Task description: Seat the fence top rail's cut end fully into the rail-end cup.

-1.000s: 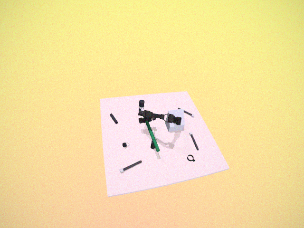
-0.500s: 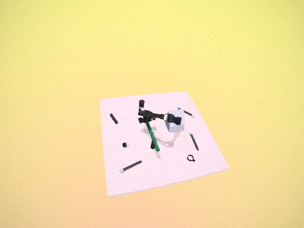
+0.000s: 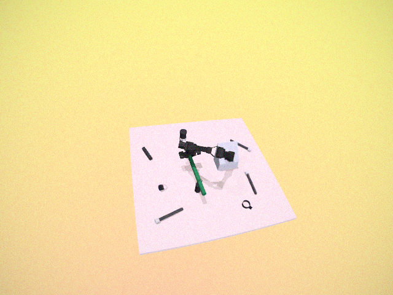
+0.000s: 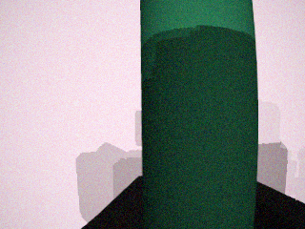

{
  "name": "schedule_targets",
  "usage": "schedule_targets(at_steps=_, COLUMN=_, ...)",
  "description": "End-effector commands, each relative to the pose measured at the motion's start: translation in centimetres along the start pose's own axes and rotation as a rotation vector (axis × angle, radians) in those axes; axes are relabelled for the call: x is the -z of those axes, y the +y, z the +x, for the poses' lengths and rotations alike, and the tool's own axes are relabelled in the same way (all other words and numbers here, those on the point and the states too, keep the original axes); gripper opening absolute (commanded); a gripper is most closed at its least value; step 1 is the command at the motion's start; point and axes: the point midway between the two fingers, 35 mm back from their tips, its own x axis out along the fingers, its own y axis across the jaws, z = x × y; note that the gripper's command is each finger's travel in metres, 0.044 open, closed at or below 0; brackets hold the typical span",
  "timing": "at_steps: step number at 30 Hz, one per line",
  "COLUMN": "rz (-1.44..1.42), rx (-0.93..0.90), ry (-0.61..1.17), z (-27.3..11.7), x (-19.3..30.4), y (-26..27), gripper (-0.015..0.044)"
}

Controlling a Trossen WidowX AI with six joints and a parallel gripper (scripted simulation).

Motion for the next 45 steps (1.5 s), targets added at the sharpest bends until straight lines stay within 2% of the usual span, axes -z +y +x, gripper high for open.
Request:
schedule_targets(at_steps=1, rz=0.005, rx=-0.011, ry=-0.014, z=-0.7, x=-1.0, y=0.1, gripper=0.0)
schedule_targets(at_steps=45, rz=0.005, rx=-0.012, ry=-0.016, z=-0.9, x=-3.1, y=0.3, gripper=0.0)
